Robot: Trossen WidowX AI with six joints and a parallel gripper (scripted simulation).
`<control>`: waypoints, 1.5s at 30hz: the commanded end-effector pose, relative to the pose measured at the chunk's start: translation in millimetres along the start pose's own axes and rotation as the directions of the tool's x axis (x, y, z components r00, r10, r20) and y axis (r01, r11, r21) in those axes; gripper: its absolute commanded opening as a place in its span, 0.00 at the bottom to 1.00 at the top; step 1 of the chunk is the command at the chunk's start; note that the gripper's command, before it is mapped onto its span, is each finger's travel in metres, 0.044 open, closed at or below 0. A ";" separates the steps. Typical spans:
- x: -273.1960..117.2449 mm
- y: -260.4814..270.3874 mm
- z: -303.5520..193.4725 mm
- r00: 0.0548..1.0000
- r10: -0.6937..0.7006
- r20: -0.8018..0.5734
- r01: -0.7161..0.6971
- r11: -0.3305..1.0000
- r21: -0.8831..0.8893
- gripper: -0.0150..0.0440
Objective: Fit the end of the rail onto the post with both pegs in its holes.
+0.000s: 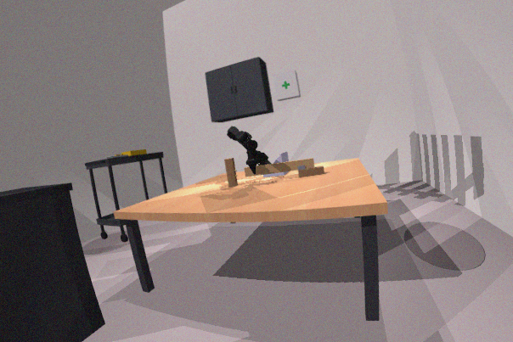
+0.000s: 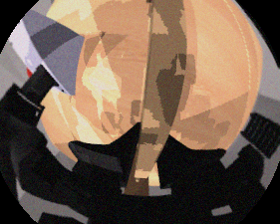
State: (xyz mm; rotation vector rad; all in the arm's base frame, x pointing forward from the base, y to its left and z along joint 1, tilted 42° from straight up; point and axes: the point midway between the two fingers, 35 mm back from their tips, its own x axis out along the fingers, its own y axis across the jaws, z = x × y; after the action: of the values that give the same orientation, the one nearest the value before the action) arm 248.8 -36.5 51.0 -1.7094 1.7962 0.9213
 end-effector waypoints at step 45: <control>-3.1 -0.7 -15.7 1.000 -0.008 0.002 0.008 1.000 0.000 0.25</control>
State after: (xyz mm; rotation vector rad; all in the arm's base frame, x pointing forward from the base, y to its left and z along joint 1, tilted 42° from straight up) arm 250.1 -46.1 60.4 -1.7074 1.7969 0.9239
